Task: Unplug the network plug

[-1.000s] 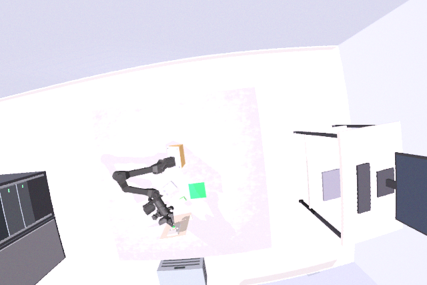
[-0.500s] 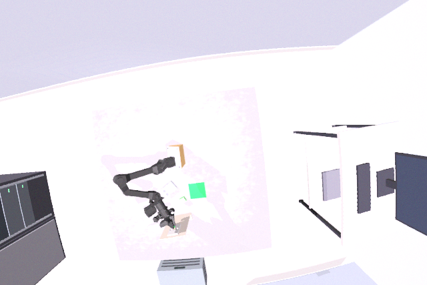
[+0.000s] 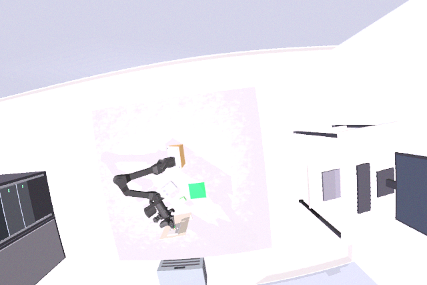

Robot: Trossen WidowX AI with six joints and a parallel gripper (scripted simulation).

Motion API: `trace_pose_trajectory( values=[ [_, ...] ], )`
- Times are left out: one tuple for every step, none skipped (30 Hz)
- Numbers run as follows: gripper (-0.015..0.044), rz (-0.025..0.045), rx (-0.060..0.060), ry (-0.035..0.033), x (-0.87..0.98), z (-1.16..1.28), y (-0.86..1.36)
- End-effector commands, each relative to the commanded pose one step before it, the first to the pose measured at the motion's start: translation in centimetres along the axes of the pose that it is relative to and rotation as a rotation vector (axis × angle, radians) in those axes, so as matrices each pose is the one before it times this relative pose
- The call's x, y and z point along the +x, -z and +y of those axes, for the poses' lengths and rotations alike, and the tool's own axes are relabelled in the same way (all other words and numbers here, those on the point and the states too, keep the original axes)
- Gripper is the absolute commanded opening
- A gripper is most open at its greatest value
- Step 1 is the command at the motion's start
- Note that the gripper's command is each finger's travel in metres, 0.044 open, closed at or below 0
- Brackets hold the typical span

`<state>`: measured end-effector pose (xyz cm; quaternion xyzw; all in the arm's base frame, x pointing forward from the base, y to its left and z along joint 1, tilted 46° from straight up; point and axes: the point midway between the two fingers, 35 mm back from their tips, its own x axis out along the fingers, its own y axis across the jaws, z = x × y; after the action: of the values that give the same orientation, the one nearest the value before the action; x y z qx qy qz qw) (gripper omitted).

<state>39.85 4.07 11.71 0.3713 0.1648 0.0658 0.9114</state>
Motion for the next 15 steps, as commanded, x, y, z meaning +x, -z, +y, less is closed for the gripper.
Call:
trace_pose_trajectory(
  values=[
    [0.0036,-0.00315,0.0028,0.00103,0.027,-0.015,-0.07],
    [0.0029,0.0,0.0,0.0,0.0,0.0,0.0],
    [0.0023,0.0,0.0,0.0,0.0,0.0,0.0],
    [0.0016,0.0,0.0,0.0,0.0,0.0,0.0],
    [0.0009,0.0,0.0,0.0,0.0,0.0,0.0],
    [0.0003,0.0,0.0,0.0,0.0,0.0,0.0],
    [0.0,0.0,0.0,0.0,0.0,0.0,0.0],
    [0.0,0.0,0.0,0.0,0.0,0.0,0.0],
    [0.0,0.0,0.0,0.0,0.0,0.0,0.0],
    [0.0,0.0,0.0,0.0,-0.009,0.001,0.003],
    [0.0,0.00001,0.0,0.00001,-0.027,0.002,0.01],
    [0.0,0.00002,0.0,0.00001,-0.035,0.002,0.013],
    [0.0,0.00002,0.0,0.00002,-0.053,0.004,0.019],
    [0.0,0.00003,0.0,0.00002,-0.057,0.004,0.021],
    [0.0,0.00003,0.0,0.00002,-0.058,0.004,0.021]
  ],
)
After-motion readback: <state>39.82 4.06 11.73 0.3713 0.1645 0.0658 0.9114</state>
